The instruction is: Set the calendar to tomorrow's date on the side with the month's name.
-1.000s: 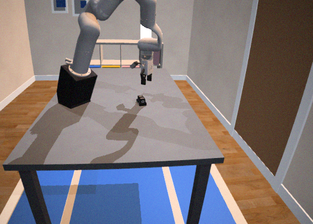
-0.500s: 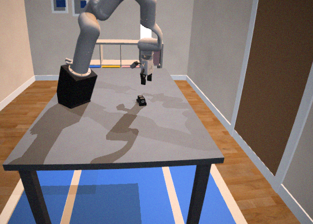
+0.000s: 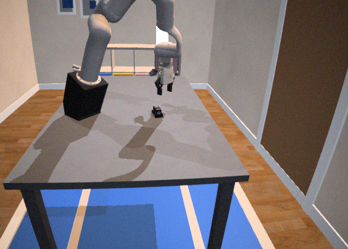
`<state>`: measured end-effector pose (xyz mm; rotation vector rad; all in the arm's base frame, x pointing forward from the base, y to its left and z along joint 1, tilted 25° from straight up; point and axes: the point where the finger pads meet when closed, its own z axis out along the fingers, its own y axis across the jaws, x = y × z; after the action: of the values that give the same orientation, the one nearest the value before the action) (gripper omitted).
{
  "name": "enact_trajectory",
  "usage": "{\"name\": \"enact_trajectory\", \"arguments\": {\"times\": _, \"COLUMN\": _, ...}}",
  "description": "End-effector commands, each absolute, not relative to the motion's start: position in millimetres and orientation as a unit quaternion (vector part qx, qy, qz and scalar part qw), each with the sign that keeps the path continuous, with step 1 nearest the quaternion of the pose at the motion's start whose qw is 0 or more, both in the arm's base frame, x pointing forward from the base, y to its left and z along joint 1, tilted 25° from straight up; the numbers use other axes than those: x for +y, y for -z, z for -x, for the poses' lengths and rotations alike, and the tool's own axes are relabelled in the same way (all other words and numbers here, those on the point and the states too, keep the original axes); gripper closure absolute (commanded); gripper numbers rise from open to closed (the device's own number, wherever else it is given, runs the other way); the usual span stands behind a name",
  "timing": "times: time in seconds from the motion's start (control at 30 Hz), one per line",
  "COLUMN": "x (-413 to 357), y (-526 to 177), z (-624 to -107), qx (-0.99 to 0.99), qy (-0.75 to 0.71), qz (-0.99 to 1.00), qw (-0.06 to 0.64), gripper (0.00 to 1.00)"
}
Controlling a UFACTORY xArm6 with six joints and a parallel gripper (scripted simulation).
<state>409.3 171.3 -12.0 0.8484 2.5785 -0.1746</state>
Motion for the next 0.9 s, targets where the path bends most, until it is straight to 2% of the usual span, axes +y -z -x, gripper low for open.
{"name": "enact_trajectory", "arguments": {"times": 0.0, "x": 168, "y": 9, "z": -412, "qx": 0.919, "qy": 0.055, "qz": -0.328, "qw": 0.212, "gripper": 0.00}}
{"name": "enact_trajectory", "arguments": {"times": 0.17, "x": 165, "y": 8, "z": -414, "qx": 0.884, "qy": 0.035, "qz": -0.413, "qw": 0.217, "gripper": 0.00}}
{"name": "enact_trajectory", "arguments": {"times": 0.53, "x": 146, "y": -2, "z": -424, "qx": 0.874, "qy": 0.030, "qz": -0.433, "qw": 0.217, "gripper": 0.00}}
{"name": "enact_trajectory", "arguments": {"times": 0.87, "x": 142, "y": -3, "z": -426, "qx": 0.815, "qy": 0.004, "qz": -0.536, "qw": 0.219, "gripper": 0.00}}
